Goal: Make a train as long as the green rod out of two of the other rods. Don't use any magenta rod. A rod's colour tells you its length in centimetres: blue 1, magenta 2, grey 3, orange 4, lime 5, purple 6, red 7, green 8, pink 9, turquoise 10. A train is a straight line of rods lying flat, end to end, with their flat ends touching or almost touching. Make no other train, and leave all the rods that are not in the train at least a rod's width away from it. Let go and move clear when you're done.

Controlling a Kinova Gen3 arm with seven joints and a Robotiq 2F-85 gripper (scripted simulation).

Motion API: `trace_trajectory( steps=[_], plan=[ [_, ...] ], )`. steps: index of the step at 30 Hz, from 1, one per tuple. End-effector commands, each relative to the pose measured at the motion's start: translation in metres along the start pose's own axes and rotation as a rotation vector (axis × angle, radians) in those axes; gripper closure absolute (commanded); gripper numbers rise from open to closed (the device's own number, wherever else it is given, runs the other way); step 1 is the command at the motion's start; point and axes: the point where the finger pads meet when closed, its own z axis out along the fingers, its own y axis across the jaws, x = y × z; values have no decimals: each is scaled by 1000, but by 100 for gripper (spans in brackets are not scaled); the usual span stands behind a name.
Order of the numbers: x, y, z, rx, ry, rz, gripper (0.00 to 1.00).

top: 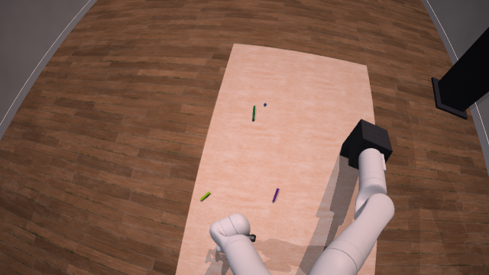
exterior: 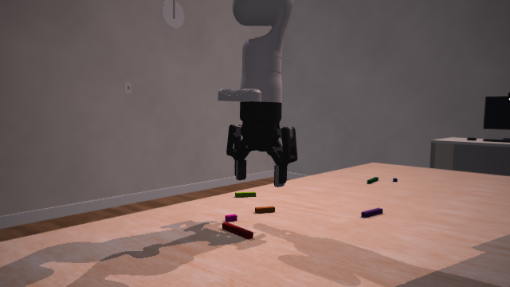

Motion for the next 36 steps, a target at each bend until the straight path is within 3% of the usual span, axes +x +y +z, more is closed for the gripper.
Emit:
trace_trajectory(
  steps=[1, 19, 36],
  plan=[
    [1, 2, 0, -5, -2, -13, 0],
    [0, 5, 0, -6, -1, -67, 0],
    [-3, 14, 0, -10, 4, -266, 0]
  ],
)
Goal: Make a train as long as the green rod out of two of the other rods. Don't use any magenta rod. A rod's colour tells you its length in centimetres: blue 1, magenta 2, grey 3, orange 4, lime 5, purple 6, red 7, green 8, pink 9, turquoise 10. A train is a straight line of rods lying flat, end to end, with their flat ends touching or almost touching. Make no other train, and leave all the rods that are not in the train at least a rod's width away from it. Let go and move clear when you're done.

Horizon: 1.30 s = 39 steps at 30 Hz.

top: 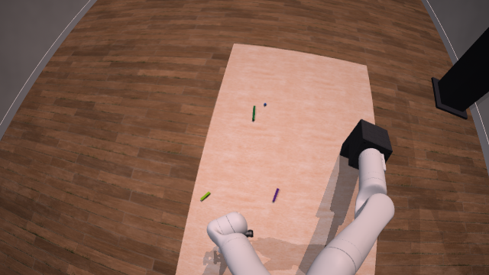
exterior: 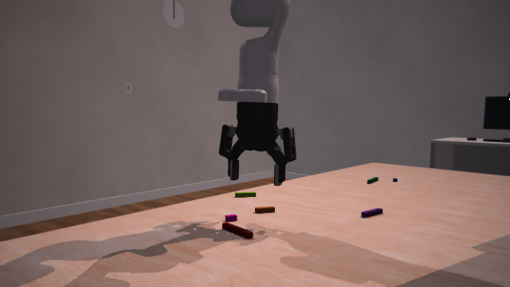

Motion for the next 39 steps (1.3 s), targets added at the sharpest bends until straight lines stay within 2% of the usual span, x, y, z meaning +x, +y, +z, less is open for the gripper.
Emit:
trace_trajectory(
  steps=[1, 9, 11, 26, 28, 39],
  plan=[
    [-3, 4, -1, -3, 2, -62, 0],
    [-8, 11, -1, -7, 5, -227, 0],
    [-8, 11, -1, -7, 5, -227, 0],
    [-17, 26, -1, -15, 19, -642, 0],
    [-17, 26, -1, -15, 19, -642, 0],
    [-29, 41, 0, -31, 17, -1003, 0]
  ],
)
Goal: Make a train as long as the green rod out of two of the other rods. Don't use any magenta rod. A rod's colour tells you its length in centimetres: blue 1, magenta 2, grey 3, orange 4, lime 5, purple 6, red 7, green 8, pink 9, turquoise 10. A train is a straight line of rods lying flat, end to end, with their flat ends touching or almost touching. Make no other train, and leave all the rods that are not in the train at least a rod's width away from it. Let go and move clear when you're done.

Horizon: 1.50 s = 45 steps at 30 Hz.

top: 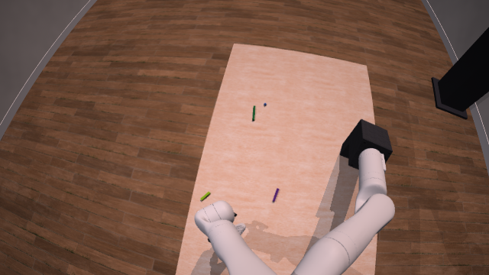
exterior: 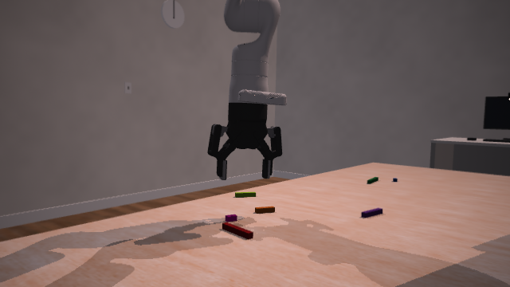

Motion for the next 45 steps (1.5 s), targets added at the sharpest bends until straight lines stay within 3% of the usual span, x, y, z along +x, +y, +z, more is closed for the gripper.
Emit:
trace_trajectory(
  steps=[1, 4, 6, 21, 23, 38, 45],
  plan=[
    [-8, -1, -1, -11, -1, -112, 0],
    [-13, -1, -1, -11, -3, -223, 0],
    [-13, -1, -1, -11, -3, -223, 0],
    [-37, -5, -2, -9, -8, -771, 0],
    [-37, -5, -2, -9, -8, -771, 0],
    [-58, -12, -2, -1, -5, -1274, 0],
    [-64, -14, -2, 2, -2, -1421, 0]
  ],
)
